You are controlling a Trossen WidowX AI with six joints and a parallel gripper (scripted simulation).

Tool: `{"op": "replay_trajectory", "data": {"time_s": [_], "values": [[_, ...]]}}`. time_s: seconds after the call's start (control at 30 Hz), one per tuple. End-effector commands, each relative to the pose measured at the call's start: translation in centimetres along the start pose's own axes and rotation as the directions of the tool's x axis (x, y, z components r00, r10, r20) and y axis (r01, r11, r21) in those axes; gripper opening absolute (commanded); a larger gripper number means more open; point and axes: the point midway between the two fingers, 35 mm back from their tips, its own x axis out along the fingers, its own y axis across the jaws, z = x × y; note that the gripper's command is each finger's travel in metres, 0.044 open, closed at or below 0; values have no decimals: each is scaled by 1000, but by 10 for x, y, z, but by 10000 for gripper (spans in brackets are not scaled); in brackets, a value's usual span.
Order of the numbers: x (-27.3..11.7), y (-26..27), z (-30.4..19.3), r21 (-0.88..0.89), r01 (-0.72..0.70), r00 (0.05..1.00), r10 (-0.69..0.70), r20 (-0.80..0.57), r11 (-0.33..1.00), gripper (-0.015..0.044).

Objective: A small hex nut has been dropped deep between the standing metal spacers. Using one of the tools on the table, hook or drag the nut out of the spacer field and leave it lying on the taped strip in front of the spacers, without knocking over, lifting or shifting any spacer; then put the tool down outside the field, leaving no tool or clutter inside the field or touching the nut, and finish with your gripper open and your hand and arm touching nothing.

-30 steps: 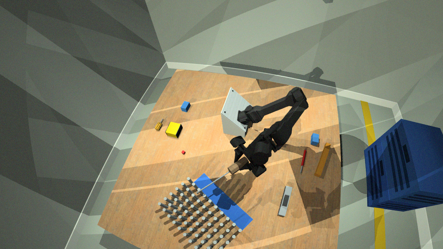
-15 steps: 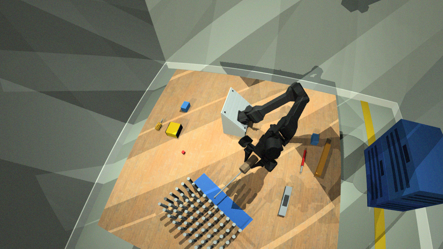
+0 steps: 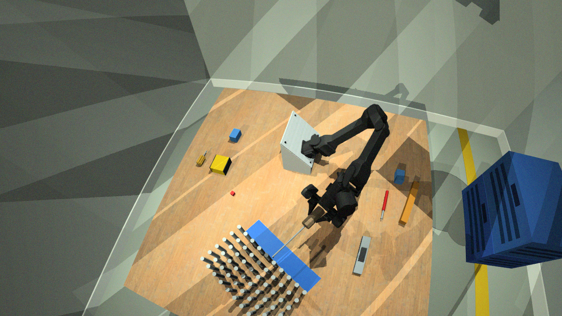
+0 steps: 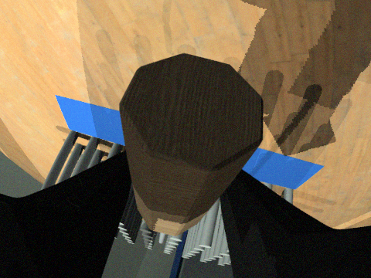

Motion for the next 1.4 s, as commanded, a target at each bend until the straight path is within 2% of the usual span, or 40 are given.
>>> {"op": "replay_trajectory", "data": {"time_s": [0.0, 0.43, 1.37], "values": [[14, -3, 9, 5, -1, 1000, 1, -7, 1000, 0], [61, -10, 55, 14, 19, 1000, -18, -10, 1000, 0], [69, -11, 44, 13, 19, 1000, -19, -11, 1000, 0]]}}
